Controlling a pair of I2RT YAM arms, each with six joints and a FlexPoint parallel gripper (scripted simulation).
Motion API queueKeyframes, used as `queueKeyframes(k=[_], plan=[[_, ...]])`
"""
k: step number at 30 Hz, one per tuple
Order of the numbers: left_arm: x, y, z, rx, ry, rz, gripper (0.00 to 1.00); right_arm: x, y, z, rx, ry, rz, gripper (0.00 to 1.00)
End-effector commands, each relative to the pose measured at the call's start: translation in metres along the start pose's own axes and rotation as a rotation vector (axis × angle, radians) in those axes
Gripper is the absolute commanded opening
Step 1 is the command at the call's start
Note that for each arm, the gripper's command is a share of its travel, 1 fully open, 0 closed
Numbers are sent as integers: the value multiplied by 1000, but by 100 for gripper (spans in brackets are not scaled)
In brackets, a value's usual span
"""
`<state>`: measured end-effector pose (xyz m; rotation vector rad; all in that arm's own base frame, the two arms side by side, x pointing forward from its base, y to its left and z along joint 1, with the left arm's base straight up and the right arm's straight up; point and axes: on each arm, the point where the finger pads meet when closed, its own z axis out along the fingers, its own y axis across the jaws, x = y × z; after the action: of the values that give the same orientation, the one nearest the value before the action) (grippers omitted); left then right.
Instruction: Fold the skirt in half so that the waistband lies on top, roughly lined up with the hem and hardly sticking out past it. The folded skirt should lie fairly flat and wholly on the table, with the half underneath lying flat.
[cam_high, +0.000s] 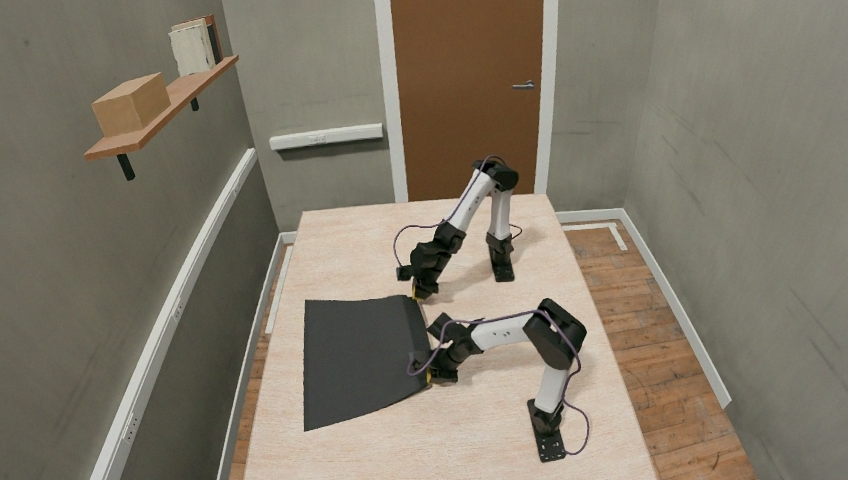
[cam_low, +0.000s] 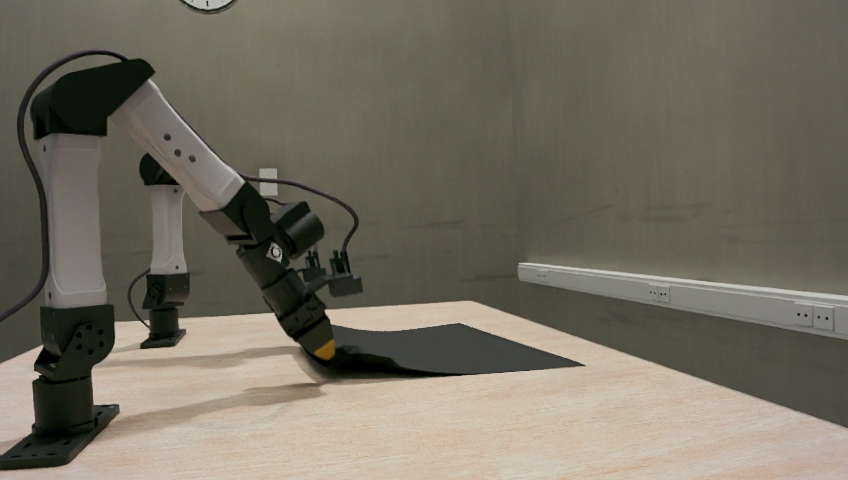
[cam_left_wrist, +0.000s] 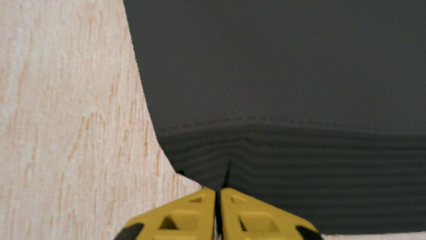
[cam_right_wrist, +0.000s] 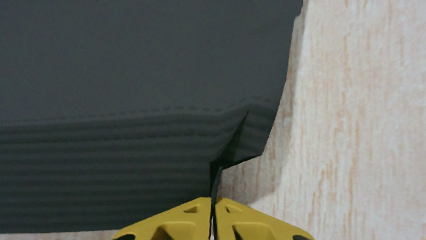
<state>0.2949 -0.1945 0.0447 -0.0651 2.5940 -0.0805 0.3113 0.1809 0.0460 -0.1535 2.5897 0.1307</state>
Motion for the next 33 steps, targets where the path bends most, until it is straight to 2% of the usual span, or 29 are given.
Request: queueKeyframes(k=[1,2,4,6,8,25,28,30,33], plan=[[-14,2,-20,-8,-8,-2,2,-13,-2,-19,11,-8,5,2],[-4,5,-12,-20,15,6,2,-3,-3,-11,15,19,-3,2],[-4,5,-12,-20,15,6,2,-13,-2,-19,11,-8,5,2],[-4,5,-12,-20,15,6,2,-3,-3,-11,15,19,-3,2],[9,9,-19,-31,19,10,2,11,-6,-18,25,27,-5,2],[60,9,-48,-33,19,11,2,63,-5,-47,27,30,-6,2],[53,-1,-56,-6,-1,-3,2,67,-5,-49,28,30,-6,2],[70,9,-54,-33,18,12,2,73,-5,-53,28,30,-7,2],[65,2,-53,-20,17,6,2,66,0,-52,14,20,-3,2]])
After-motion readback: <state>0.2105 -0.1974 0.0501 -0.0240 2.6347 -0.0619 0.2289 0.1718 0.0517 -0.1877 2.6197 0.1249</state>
